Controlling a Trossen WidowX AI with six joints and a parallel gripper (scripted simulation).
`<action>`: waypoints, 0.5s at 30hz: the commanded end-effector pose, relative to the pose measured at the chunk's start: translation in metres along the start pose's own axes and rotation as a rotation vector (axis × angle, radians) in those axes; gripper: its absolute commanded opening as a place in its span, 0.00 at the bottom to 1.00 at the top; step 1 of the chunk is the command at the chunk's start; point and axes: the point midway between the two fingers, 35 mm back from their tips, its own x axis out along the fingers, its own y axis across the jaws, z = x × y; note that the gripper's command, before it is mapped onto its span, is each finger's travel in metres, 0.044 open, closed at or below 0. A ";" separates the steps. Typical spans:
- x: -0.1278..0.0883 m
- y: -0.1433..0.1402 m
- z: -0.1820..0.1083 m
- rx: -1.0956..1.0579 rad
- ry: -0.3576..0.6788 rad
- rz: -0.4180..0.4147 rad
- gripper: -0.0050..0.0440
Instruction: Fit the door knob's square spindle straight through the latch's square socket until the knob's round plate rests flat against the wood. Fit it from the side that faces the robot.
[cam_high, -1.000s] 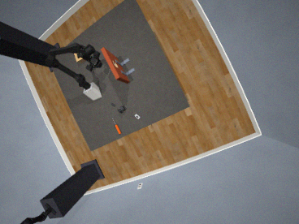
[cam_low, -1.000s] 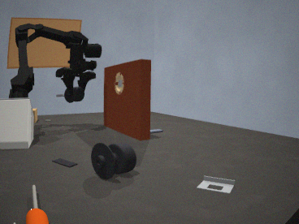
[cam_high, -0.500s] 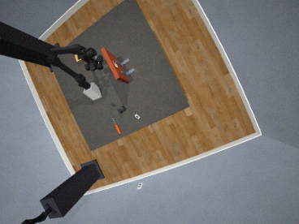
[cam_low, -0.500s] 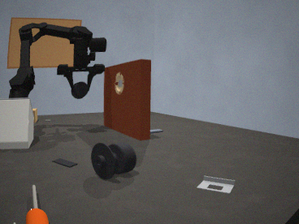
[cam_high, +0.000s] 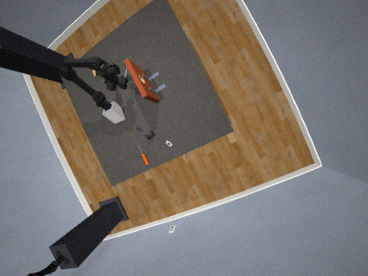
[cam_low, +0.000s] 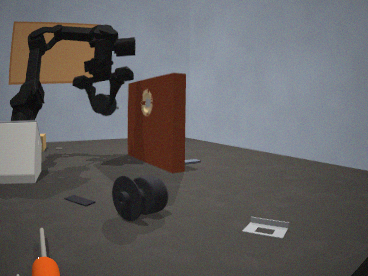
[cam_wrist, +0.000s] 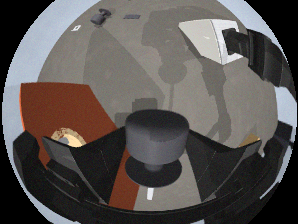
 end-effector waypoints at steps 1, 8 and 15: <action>-0.007 0.010 0.011 0.203 -0.016 0.009 0.10; -0.013 0.019 0.029 0.535 -0.032 0.000 0.10; -0.018 0.024 0.042 0.772 -0.044 -0.006 0.10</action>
